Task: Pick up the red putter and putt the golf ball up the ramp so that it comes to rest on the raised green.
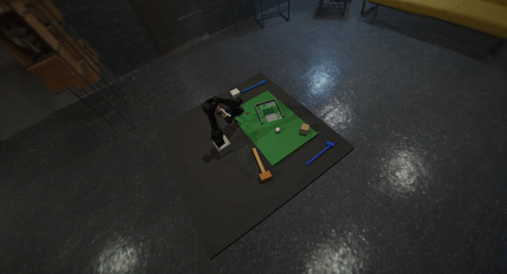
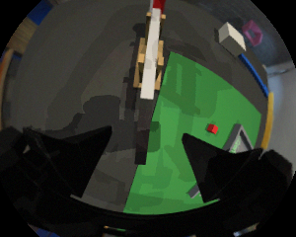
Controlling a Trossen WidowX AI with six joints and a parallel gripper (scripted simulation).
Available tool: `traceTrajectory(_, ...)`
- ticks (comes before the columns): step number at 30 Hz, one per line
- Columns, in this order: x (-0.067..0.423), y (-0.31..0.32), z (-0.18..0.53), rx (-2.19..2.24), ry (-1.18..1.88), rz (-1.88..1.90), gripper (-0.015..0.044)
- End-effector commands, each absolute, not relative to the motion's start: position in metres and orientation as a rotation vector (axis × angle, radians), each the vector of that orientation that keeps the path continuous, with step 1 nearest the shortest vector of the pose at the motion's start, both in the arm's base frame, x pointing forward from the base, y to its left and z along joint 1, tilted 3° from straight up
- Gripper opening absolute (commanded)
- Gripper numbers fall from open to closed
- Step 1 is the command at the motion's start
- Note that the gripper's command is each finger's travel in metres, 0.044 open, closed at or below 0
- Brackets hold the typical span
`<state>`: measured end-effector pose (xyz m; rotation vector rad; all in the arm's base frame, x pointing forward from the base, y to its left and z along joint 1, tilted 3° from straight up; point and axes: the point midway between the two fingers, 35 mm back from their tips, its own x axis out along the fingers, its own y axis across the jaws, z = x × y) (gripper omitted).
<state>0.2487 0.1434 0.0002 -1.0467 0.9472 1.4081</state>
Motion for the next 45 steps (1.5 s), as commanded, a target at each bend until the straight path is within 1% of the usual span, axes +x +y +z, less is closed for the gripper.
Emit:
traceTrajectory(1, 0.243, 0.142, -0.012, -1.040, 0.964, 1.421, 0.0440)
traceTrajectory(24, 0.243, 0.143, -0.035, -1.040, 0.964, 1.421, 0.0440)
traceTrajectory(38, 0.245, 0.143, -0.032, -1.045, 0.957, 1.417, 0.0072)
traceTrajectory(45, 0.245, 0.143, -0.032, -1.045, 0.957, 1.417, 0.0026)
